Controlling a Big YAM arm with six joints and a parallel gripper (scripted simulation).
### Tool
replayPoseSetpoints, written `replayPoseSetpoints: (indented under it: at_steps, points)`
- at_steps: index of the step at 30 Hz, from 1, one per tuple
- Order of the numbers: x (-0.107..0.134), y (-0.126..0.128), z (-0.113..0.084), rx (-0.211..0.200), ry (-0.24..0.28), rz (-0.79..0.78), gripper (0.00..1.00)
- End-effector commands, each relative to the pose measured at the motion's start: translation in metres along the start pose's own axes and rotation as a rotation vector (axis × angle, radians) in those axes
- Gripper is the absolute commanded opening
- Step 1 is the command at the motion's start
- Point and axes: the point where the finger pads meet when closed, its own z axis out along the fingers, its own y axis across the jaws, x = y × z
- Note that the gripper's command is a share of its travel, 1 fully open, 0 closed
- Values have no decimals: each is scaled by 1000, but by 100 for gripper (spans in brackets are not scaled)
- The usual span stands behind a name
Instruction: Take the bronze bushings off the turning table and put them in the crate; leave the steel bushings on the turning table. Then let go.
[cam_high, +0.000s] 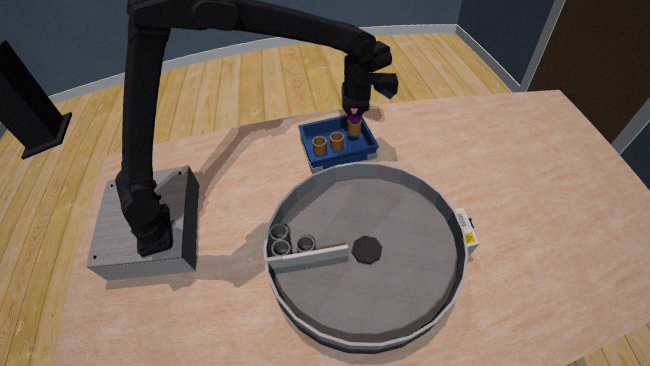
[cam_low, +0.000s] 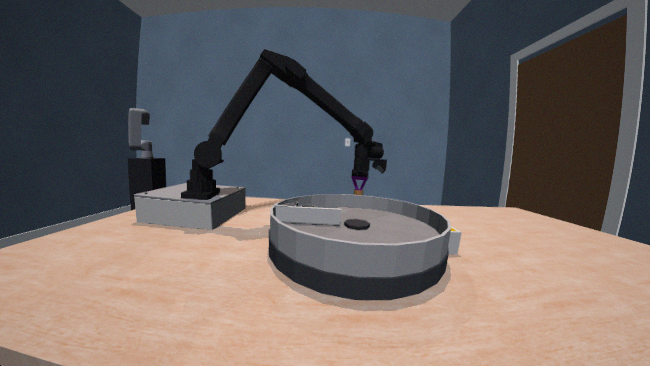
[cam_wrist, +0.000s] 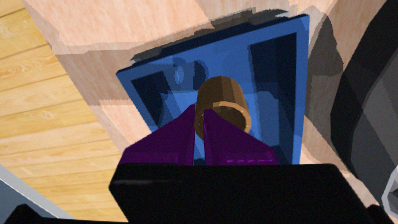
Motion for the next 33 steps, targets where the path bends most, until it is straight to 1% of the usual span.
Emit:
replayPoseSetpoints:
  at_steps: [1,16,23,24,27,28,30,33]
  points:
    - [-9,10,-35,-42,-60,4,0]
    - [-9,10,-35,-43,-60,4,0]
    - [-7,9,-30,-41,-58,4,0]
    - [-6,7,-29,-35,-50,3,0]
    - [-8,9,-26,-41,-58,4,0]
    - [-7,8,-18,-34,-50,3,0]
    - [-4,6,4,-15,-24,3,0]
    - [-4,5,11,-12,-21,3,0]
